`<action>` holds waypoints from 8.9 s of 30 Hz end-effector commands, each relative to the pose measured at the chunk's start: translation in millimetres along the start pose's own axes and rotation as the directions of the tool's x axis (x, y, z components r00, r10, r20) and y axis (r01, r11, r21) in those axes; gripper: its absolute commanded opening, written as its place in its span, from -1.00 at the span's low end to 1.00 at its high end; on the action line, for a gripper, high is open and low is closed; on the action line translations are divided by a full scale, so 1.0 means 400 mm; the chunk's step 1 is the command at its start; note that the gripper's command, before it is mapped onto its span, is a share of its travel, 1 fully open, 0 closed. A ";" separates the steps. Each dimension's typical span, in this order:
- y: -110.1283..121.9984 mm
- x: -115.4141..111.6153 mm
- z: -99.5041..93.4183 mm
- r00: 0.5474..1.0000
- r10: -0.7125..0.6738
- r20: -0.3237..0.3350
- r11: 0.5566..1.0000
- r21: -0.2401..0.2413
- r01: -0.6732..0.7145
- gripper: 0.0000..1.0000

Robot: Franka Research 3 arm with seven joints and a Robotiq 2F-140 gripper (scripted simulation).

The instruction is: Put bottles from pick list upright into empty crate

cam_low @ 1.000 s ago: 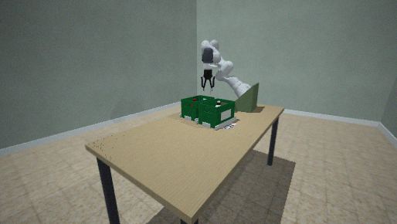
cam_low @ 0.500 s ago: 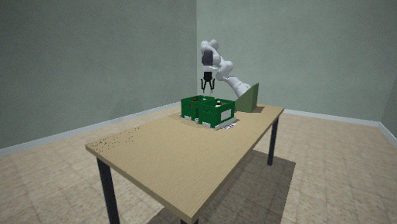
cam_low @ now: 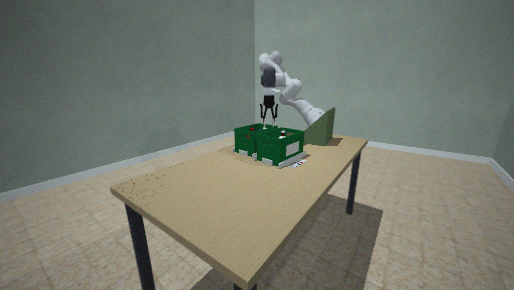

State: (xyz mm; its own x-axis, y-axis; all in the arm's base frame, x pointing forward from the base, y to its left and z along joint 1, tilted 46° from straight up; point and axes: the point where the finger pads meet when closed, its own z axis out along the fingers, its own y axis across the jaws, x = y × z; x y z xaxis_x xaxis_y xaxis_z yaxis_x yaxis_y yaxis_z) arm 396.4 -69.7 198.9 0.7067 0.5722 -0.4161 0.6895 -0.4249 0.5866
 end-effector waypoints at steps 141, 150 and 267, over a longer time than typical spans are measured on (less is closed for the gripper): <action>0.001 0.003 -0.170 1.000 0.010 -0.006 1.000 -0.003 -0.010 -1.00; 0.001 0.003 -0.207 1.000 0.010 -0.006 1.000 -0.003 -0.010 -1.00; -0.012 0.101 -0.385 1.000 0.010 -0.006 1.000 -0.003 -0.010 -1.00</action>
State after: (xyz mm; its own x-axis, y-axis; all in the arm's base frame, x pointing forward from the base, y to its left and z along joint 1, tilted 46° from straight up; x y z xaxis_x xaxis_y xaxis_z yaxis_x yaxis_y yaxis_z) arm 390.8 56.7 285.5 0.6991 0.5732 -0.4274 0.6991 -0.4228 0.5766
